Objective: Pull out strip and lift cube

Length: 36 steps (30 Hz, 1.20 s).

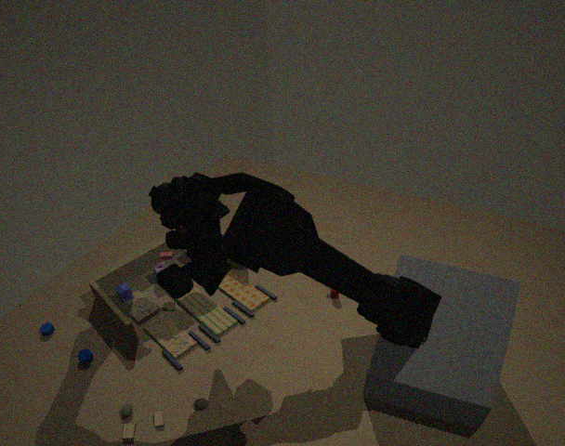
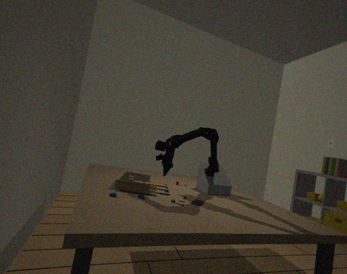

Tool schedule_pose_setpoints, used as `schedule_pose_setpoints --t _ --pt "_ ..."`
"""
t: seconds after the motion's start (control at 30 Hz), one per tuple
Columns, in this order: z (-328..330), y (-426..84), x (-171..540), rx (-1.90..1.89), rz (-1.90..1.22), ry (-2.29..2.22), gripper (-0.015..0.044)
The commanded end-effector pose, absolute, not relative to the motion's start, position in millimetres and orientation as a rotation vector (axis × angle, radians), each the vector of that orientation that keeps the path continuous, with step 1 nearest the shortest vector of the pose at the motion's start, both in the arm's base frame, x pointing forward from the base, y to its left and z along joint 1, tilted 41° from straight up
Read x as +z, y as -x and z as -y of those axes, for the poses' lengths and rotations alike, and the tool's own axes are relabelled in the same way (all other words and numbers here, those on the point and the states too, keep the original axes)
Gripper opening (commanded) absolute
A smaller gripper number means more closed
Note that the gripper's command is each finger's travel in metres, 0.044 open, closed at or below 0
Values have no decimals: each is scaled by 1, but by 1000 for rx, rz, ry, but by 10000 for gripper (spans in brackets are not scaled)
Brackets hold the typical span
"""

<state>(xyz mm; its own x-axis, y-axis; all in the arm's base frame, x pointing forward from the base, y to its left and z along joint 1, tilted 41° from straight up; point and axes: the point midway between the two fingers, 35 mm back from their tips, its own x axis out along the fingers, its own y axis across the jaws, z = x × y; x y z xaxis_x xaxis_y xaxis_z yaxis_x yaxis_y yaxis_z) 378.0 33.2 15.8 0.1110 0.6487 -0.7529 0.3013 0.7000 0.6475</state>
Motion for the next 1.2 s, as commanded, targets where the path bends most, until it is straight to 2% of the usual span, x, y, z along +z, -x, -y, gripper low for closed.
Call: schedule_pose_setpoints --t 0.0,1.17 --pt "-41 -377 10 299 -1575 -817 0" --pt "-70 -379 -29 299 -1574 -818 0"
